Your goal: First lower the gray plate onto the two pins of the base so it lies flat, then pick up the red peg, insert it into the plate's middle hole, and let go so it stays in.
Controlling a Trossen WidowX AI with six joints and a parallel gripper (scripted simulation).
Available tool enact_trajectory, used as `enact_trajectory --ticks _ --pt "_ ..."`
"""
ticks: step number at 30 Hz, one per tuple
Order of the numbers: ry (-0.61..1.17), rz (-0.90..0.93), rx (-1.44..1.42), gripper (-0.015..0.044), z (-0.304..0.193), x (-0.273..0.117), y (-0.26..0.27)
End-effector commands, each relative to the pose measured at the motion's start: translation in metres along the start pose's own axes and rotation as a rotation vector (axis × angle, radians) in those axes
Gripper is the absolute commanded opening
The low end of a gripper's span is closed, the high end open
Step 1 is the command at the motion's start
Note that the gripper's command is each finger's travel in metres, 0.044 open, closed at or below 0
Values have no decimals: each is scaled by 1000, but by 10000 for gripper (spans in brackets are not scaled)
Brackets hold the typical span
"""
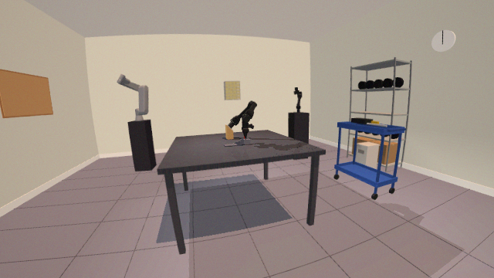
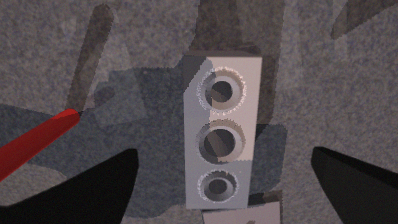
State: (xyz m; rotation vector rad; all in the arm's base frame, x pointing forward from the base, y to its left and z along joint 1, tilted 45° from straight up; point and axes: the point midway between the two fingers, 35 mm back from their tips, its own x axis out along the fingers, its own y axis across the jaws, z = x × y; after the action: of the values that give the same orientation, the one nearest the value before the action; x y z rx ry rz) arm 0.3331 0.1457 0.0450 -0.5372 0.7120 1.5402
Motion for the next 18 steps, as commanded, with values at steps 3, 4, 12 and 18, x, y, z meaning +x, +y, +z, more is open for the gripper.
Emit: enact_trajectory --ticks 3,4,12,18 --pt "-4 6 9 440 -1 10 1" --pt "-4 6 9 440 -1 12 1" --pt "-4 6 9 440 -1 25 1" --pt "-4 6 9 440 -1 35 1"
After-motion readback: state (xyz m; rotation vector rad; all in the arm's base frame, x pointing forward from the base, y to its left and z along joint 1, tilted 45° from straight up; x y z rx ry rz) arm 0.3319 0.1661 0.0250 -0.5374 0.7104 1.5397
